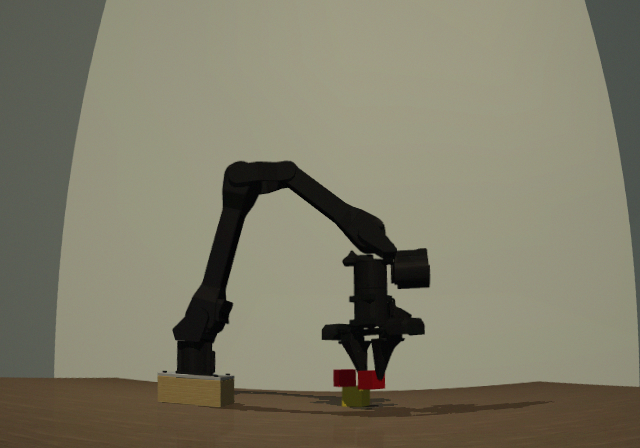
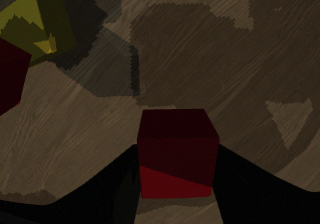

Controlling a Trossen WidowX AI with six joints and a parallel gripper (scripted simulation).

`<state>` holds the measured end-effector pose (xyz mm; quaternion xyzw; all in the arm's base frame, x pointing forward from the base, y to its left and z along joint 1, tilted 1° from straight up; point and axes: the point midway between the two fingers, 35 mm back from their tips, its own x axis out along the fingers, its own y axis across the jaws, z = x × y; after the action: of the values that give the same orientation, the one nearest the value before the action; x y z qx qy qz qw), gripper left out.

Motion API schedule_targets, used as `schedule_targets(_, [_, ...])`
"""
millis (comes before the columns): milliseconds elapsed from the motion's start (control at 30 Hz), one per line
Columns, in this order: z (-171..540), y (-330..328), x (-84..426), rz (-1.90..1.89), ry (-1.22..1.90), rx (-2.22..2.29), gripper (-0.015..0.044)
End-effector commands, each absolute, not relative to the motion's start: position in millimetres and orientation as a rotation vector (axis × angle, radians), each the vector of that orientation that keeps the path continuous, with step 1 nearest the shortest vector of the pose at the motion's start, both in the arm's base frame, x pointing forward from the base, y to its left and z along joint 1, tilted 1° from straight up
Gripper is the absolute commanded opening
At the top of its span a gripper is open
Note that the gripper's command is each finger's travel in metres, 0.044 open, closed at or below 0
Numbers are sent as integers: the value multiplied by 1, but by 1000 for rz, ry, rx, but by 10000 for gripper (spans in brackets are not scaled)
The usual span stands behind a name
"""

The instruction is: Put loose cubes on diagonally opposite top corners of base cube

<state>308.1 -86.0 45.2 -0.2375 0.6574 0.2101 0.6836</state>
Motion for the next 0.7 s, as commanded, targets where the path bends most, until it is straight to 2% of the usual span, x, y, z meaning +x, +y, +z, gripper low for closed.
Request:
schedule_targets(0, [56,-86,309,466,1468,-538,105])
schedule_targets(667, [99,-82,304,486,1481,-539,105])
